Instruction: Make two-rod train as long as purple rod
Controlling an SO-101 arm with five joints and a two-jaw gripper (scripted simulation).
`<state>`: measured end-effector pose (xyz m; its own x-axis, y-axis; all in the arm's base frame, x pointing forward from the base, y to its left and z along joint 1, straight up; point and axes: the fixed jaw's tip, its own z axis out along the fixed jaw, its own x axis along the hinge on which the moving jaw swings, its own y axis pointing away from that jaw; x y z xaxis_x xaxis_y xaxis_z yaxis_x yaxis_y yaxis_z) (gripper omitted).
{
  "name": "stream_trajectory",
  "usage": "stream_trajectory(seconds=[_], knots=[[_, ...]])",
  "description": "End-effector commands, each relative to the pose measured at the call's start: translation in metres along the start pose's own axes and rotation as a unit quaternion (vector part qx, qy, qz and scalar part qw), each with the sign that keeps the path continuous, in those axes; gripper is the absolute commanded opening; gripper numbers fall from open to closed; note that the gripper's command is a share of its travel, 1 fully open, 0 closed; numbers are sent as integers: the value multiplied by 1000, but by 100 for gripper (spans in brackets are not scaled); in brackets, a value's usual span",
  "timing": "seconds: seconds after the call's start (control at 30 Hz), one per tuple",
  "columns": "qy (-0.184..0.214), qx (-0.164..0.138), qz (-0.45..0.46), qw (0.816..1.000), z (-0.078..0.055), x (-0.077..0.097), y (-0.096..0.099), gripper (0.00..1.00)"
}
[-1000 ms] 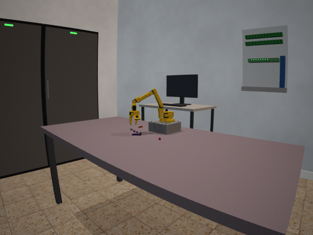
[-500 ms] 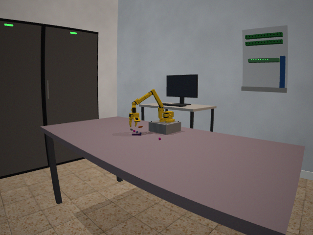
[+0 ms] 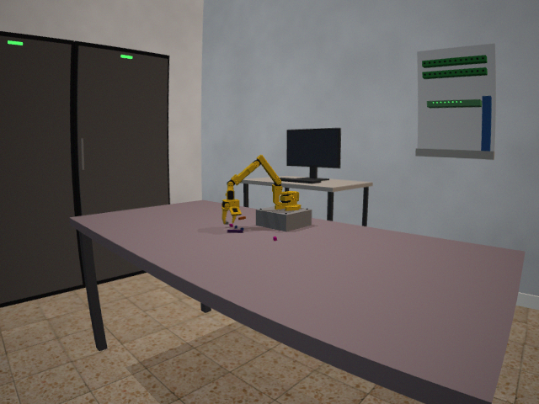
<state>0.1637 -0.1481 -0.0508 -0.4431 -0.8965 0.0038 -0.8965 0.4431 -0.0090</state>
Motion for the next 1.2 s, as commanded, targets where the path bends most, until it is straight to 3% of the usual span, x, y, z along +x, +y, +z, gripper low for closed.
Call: stream_trajectory(seconds=[0.0, 0.47, 1.17], knots=[[-2, -6, -8, 1000, 8, -3, 3, 19], [-5, -15, -8, 1000, 15, -4, 8, 19], [-5, -15, -8, 1000, 15, -4, 8, 18]])
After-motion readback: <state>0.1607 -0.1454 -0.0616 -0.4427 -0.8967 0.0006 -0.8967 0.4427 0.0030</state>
